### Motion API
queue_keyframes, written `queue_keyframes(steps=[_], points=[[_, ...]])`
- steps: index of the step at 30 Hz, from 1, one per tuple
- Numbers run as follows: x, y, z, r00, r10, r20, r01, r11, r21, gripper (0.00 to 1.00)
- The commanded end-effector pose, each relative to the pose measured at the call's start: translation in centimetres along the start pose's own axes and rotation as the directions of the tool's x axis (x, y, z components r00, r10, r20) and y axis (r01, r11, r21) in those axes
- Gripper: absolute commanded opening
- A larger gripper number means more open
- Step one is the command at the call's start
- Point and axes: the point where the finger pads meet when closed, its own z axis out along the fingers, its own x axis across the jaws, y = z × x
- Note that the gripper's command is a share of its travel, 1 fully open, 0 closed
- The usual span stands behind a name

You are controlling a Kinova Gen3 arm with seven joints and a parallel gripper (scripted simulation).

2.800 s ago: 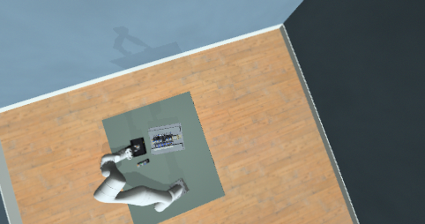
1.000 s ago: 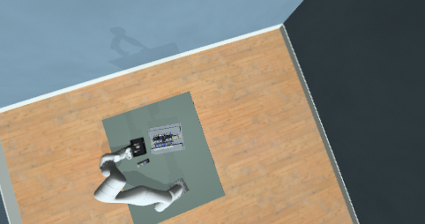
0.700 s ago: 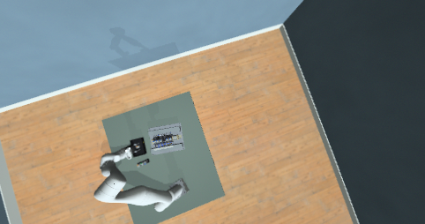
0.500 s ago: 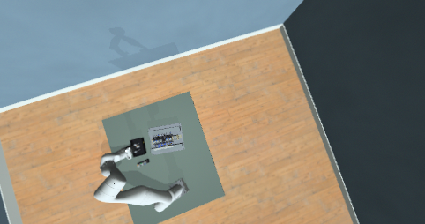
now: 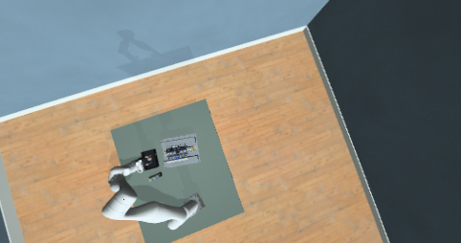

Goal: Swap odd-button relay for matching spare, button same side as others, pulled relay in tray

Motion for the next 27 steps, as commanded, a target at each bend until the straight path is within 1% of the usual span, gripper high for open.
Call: queue_keyframes(steps=[1, 27], points=[[-0.05, 0.05, -0.09, 1.0, 0.0, 0.002, 0.0, 1.0, -0.001, 1.0], [-0.05, 0.05, -0.38, 1.0, 0.0, 0.002, 0.0, 1.0, -0.001, 1.0]])
